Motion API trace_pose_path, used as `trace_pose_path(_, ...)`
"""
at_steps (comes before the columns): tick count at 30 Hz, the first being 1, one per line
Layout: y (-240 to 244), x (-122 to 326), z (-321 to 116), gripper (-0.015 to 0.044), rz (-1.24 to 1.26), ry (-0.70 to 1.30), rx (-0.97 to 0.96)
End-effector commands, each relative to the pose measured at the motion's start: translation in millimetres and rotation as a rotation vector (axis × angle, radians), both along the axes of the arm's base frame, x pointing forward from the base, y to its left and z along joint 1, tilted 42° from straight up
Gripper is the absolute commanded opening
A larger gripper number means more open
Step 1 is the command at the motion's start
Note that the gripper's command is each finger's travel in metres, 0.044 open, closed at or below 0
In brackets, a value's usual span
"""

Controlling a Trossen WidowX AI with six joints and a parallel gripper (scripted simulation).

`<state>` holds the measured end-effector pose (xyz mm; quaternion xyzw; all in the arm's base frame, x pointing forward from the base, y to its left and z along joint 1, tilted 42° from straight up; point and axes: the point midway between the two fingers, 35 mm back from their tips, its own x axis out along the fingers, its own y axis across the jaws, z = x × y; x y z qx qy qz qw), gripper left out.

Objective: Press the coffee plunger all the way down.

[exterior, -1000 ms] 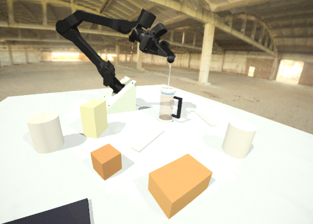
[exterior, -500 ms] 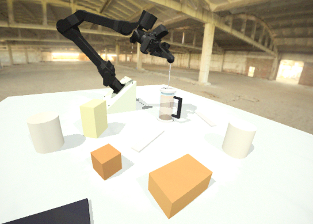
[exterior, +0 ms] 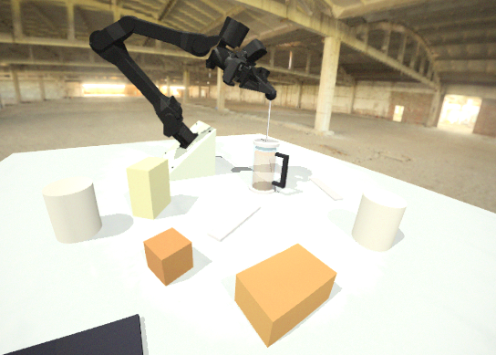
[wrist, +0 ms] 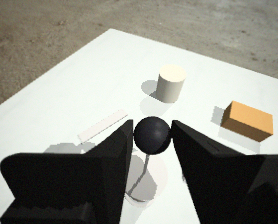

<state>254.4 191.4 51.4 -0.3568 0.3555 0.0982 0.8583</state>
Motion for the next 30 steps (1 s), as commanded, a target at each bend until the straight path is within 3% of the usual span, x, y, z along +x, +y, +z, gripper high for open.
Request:
trace_pose_path(1, -4.9, -0.7, -7.7, 0.0120, -0.001, 0.007, -0.009)
trace_pose_path(30, -30.8, 1.5, -48.6, 0.0120, -0.001, 0.008, -0.009)
